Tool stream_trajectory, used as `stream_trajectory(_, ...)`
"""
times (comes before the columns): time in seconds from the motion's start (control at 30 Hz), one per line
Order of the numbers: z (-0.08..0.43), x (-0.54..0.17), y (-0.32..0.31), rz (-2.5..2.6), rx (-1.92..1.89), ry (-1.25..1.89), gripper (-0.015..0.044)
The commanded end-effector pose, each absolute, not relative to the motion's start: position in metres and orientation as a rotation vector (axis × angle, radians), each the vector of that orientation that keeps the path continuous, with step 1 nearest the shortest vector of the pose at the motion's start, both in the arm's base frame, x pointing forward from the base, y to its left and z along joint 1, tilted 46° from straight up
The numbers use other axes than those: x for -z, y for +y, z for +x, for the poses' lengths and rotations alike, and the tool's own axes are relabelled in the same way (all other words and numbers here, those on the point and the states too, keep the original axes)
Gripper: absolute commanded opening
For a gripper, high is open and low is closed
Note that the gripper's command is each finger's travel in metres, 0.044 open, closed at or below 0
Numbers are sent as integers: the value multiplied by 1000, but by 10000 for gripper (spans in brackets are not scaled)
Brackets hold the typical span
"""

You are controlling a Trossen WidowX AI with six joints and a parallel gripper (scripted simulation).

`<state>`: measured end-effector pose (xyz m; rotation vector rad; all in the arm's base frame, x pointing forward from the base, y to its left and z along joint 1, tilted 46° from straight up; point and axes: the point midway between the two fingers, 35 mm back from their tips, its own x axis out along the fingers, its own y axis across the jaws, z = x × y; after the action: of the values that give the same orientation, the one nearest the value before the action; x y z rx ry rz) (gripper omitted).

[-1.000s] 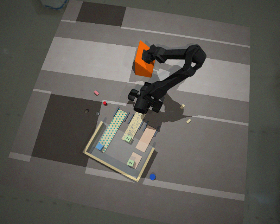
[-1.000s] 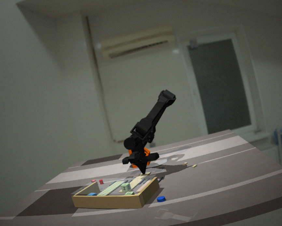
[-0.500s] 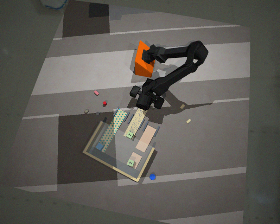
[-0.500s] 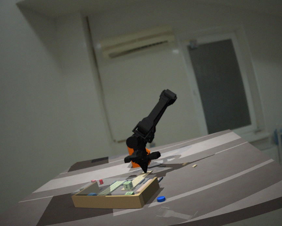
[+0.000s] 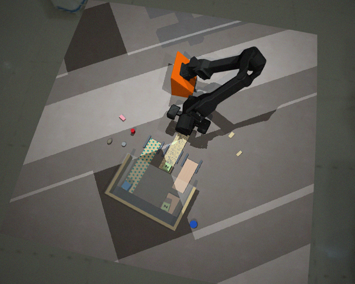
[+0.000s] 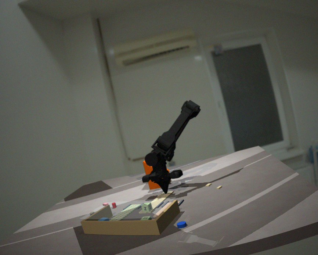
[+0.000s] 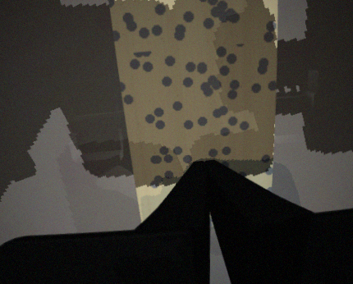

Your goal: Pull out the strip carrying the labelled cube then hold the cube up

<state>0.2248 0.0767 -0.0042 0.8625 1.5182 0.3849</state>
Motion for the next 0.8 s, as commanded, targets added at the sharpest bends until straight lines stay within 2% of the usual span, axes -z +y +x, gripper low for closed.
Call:
stream_trajectory(0.0,211,5,82,872,-388,1543,0)
stream_trajectory(0.77,198,3,85,872,-388,1543,0)
